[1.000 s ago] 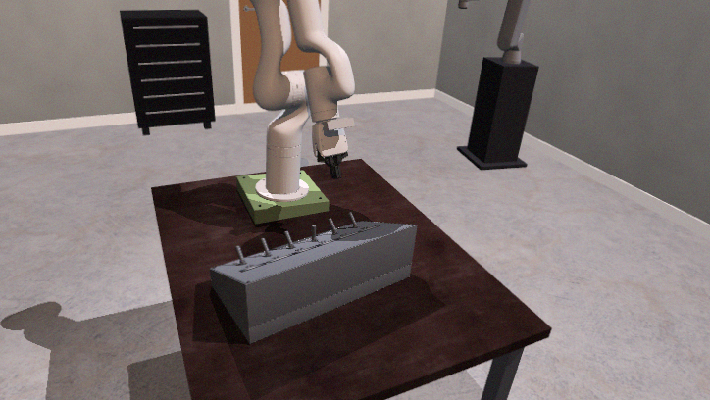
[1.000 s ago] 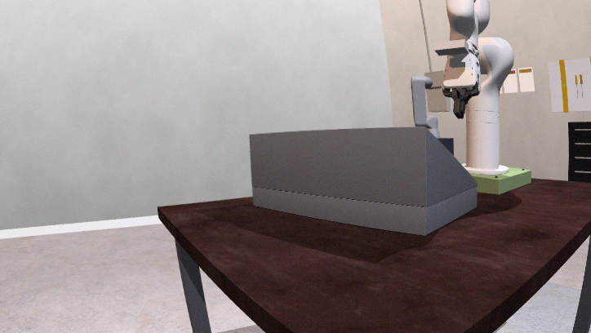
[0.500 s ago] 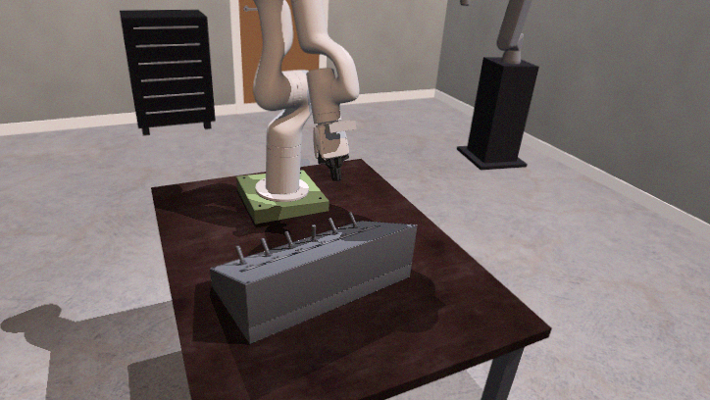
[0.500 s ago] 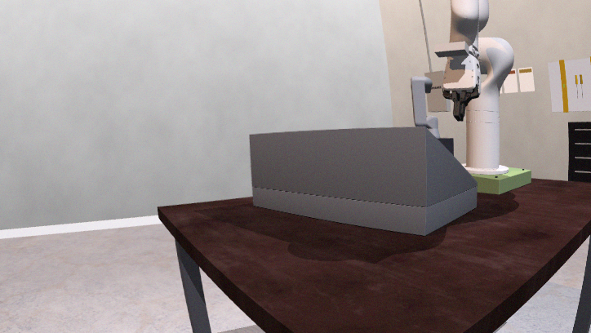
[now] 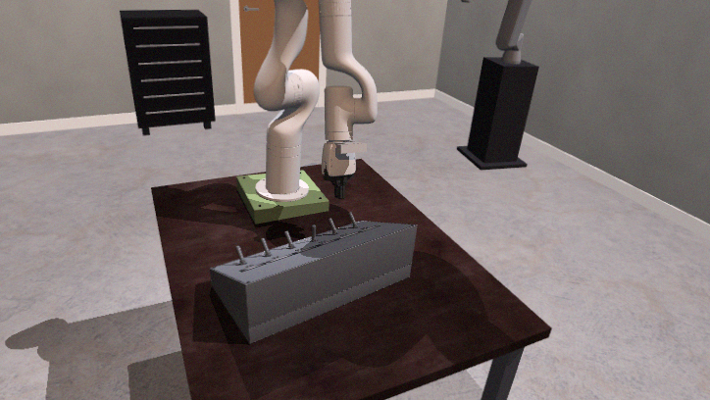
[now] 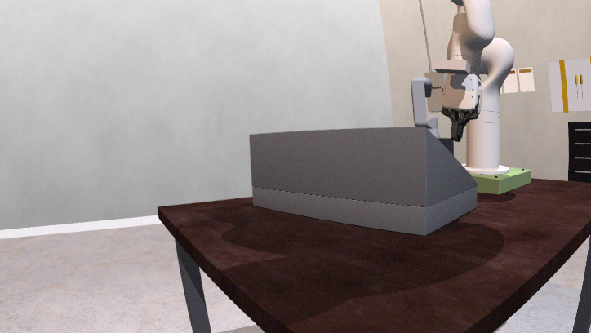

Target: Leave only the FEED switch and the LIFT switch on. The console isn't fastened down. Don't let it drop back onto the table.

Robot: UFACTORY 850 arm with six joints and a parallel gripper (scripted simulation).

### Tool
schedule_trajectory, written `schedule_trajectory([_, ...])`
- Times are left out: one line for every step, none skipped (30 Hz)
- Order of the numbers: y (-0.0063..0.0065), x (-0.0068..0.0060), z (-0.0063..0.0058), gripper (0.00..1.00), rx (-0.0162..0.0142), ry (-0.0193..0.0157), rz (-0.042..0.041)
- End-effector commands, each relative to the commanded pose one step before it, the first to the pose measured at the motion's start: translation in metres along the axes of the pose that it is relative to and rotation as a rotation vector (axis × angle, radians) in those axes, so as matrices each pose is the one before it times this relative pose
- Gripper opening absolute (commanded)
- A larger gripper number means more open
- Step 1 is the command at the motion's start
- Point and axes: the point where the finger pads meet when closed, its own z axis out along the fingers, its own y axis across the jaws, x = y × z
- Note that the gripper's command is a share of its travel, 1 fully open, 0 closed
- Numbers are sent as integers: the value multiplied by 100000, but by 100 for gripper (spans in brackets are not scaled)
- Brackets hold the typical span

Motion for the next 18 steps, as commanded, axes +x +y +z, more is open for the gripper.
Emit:
schedule_trajectory([-113, 408, 1603, 0, 12033, 16369, 1318])
schedule_trajectory([6, 0, 448, 0, 0, 0, 0])
schedule_trajectory([6, 0, 430, 0, 0, 0, 0])
schedule_trajectory([6, -1, 409, 0, 0, 0, 0])
schedule_trajectory([5, 1, 387, 0, 0, 0, 0])
schedule_trajectory([5, 1, 362, 0, 0, 0, 0])
schedule_trajectory([4, 0, 335, 0, 0, 0, 0])
schedule_trajectory([4, -1, 307, 0, 0, 0, 0])
schedule_trajectory([4, 1, 278, 0, 0, 0, 0])
schedule_trajectory([3, -1, 247, 0, 0, 0, 0])
schedule_trajectory([3, 2, 217, 0, 0, 0, 0])
schedule_trajectory([3, -1, 186, 0, 0, 0, 0])
schedule_trajectory([2, 0, 156, 0, 0, 0, 0])
schedule_trajectory([2, 1, 127, 0, 0, 0, 0])
schedule_trajectory([1, 0, 99, 0, 0, 0, 0])
schedule_trajectory([1, 0, 74, 0, 0, 0, 0])
schedule_trajectory([0, 0, 0, 0, 0, 0, 0])
schedule_trajectory([0, 0, 0, 0, 0, 0, 0])
